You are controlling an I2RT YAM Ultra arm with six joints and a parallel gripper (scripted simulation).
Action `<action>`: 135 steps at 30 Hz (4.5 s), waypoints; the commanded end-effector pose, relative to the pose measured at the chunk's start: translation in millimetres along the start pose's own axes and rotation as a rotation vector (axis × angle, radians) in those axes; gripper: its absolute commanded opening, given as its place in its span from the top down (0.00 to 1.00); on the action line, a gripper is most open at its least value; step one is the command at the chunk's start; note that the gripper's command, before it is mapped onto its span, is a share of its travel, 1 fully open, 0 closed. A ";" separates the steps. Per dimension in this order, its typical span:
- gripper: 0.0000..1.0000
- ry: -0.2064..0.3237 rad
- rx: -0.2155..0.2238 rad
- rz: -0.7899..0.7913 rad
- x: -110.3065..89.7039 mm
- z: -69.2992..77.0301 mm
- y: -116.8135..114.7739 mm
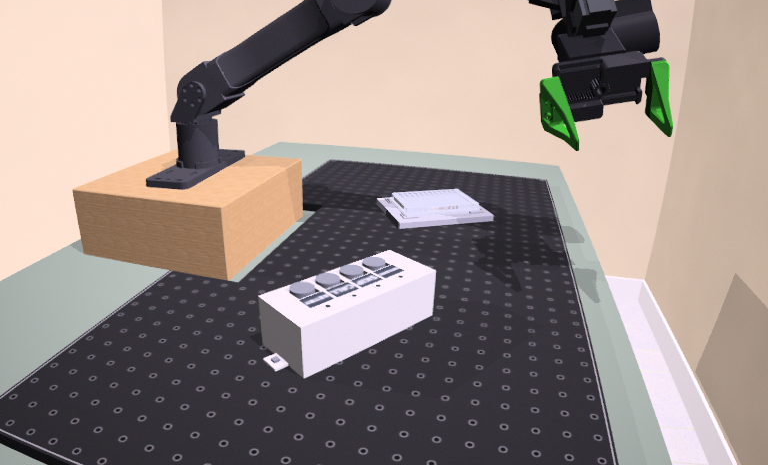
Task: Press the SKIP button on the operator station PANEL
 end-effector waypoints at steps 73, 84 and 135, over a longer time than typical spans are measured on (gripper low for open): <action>1.00 0.876 0.000 0.843 126.4 -101.3 -179.4; 1.00 1.039 0.159 0.925 136.9 -98.2 -230.1; 1.00 1.029 0.216 0.939 145.3 -91.5 -233.8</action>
Point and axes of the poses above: the point where the finger pads meet when closed, its own z axis back along the fingers, its own y axis across the jaws, x = y × z, the point moved 9 cm from there along z, back along the fingers, and after that the axes turned 4 degrees about -z, right-handed, at the moved point
